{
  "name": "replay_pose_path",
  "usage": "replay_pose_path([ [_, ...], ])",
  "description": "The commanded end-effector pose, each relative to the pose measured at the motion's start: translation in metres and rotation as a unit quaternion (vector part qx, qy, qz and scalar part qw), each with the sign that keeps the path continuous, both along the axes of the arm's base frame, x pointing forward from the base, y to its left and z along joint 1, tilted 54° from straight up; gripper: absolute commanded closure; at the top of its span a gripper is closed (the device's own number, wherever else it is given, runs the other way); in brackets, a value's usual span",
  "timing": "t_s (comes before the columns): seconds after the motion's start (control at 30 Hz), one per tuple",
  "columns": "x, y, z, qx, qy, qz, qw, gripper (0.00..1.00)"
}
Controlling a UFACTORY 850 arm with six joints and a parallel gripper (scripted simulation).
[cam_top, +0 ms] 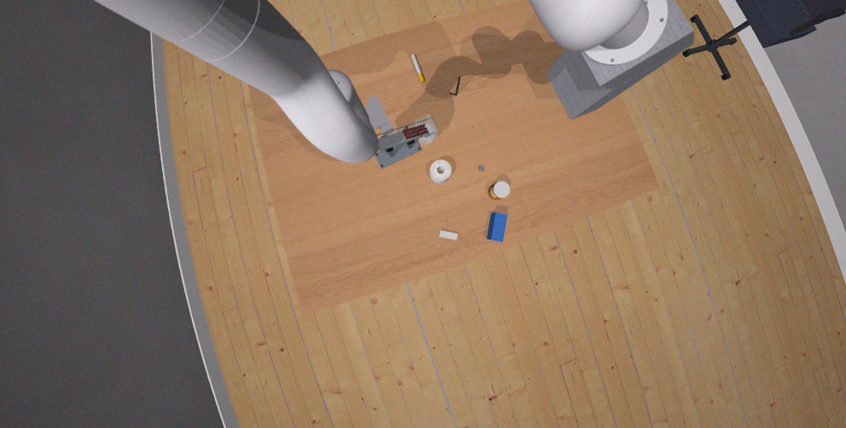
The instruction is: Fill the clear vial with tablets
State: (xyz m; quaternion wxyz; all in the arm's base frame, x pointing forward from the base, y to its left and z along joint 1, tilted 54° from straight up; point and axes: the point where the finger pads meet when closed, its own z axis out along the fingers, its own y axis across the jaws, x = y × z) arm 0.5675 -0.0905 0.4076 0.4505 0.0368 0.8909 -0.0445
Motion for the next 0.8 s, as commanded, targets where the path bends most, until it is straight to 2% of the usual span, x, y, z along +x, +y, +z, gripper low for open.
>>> replay_pose_path([
  [0.0, -0.0019, 0.0, -0.0048, 0.0, 0.001, 0.0, 1.0, 1.0],
  [0.77, -0.0029, 0.0, -0.0077, 0.0, 0.001, 0.0, 1.0, 1.0],
])
